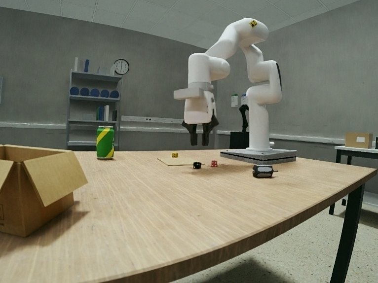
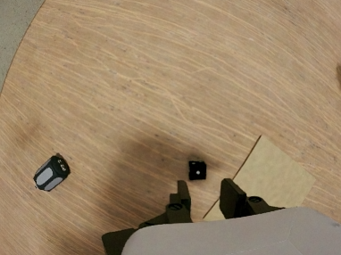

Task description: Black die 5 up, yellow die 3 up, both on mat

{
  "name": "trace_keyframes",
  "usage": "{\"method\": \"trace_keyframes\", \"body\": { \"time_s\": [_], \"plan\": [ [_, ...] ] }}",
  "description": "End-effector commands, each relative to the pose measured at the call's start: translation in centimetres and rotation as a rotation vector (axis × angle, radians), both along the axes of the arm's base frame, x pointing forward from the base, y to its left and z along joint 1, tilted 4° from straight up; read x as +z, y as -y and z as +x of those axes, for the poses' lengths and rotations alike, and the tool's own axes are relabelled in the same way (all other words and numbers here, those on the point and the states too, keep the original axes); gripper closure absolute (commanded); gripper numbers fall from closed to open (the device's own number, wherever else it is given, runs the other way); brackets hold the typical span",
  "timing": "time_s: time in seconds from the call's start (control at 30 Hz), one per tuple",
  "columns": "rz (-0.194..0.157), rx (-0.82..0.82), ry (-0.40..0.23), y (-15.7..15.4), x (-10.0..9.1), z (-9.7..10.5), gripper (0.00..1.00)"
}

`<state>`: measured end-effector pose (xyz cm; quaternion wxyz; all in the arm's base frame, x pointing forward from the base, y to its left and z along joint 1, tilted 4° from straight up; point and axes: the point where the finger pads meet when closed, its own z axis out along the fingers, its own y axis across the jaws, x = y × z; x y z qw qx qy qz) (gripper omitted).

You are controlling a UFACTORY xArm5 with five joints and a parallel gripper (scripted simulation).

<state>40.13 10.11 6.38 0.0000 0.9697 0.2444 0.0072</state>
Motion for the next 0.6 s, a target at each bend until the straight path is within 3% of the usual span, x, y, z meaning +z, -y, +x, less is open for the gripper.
{"method": "trace_keyframes", "body": {
  "time_s": [0.0, 0.57],
  "plan": [
    [0.001, 0.0, 0.003, 0.0, -0.3, 0.1, 0.64],
    [0.001, 0.0, 0.004, 0.1, -2.5, 0.2, 0.64]
  ]
}}
